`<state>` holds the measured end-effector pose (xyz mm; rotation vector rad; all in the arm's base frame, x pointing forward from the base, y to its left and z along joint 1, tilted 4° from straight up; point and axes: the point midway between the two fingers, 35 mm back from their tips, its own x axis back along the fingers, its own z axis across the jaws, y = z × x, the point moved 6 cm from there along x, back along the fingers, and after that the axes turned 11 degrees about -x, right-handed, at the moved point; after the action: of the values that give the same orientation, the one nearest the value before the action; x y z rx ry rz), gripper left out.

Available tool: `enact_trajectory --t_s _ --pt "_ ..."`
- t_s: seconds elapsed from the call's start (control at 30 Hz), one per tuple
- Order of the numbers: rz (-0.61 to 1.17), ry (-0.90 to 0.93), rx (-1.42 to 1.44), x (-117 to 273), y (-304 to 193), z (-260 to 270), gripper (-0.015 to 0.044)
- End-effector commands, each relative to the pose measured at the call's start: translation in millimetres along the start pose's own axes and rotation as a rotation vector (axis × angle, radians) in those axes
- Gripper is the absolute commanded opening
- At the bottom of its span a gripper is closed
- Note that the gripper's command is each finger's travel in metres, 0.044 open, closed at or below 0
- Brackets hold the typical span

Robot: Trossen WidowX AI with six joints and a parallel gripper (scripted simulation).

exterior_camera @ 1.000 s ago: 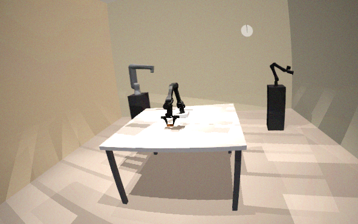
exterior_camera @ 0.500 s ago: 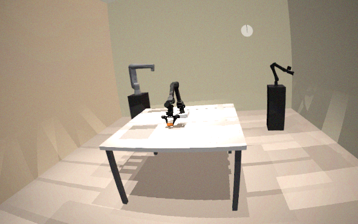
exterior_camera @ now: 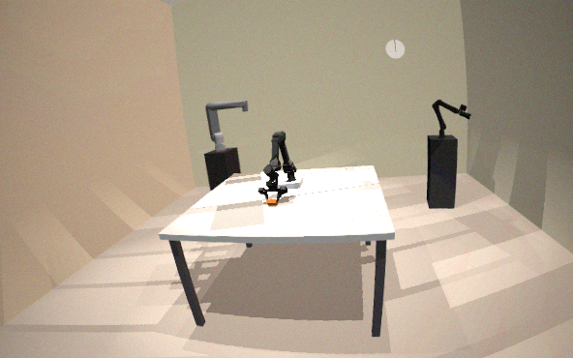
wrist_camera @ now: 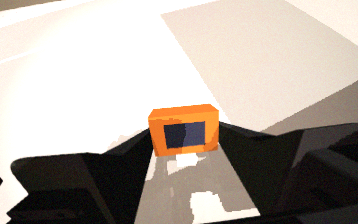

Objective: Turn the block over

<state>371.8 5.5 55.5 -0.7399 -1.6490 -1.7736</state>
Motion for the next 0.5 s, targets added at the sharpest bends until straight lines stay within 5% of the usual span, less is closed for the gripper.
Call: enact_trajectory --t_s 0.0,0.47 --pt "-0.067 0.016 -0.003 -6.6 -5.9 -1.8 0.0" --pt "-0.274 0.057 -0.002 -14.3 -27.0 -6.0 0.0"
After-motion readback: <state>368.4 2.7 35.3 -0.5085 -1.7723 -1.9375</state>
